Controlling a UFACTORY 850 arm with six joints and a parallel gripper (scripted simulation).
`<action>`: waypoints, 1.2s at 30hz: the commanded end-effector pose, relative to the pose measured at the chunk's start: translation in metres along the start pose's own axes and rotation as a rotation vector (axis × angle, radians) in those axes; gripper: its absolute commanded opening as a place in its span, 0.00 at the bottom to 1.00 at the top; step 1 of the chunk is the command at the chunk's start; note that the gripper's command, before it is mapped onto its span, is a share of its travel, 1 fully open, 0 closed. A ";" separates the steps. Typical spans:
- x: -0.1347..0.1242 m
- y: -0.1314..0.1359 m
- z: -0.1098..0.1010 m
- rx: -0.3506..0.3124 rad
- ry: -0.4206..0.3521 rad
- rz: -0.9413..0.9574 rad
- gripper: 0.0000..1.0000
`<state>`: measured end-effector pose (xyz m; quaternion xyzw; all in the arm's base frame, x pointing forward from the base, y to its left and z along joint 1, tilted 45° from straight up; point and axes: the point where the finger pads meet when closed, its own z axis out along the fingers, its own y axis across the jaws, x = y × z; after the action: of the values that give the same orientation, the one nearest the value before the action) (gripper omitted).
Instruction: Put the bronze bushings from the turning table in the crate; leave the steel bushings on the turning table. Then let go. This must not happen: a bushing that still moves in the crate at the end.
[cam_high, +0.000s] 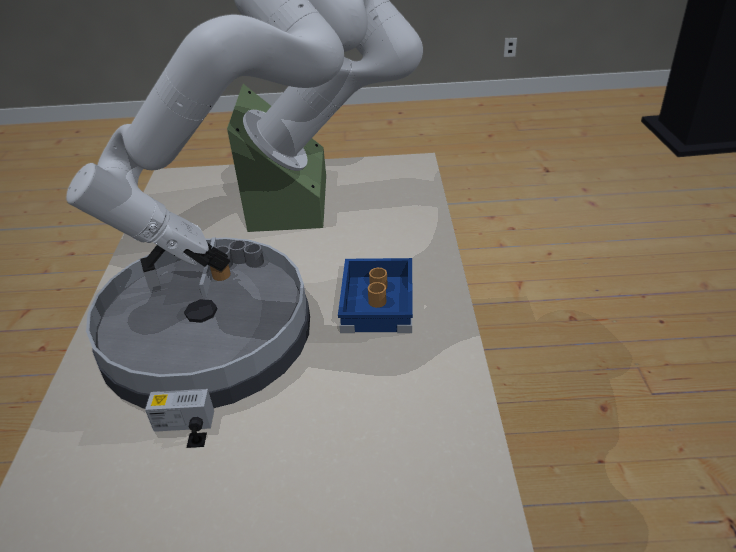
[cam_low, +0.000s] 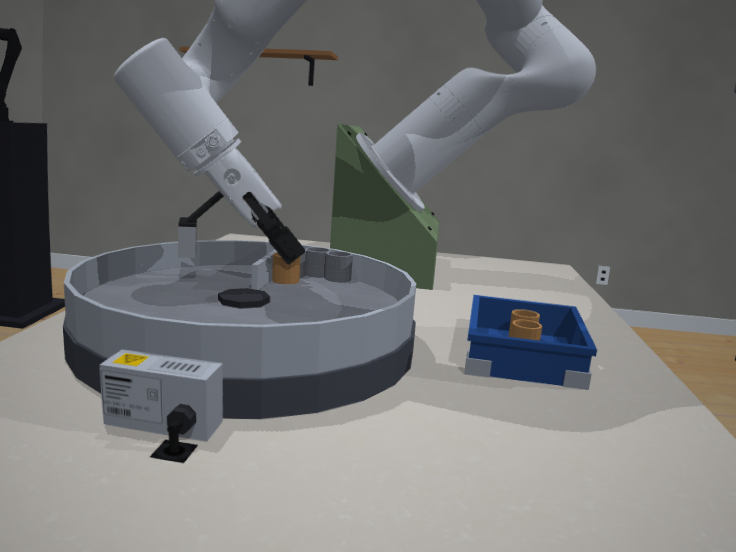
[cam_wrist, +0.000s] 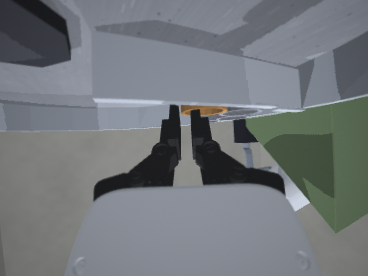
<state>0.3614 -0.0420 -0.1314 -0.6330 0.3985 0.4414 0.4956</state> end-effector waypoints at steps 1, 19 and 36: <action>0.000 0.000 -0.001 0.000 0.001 -0.001 0.10; 0.000 0.000 -0.001 0.000 0.001 -0.001 0.00; 0.000 -0.001 -0.001 0.000 0.001 -0.001 0.00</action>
<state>0.3614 -0.0418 -0.1312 -0.6327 0.3984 0.4417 0.4959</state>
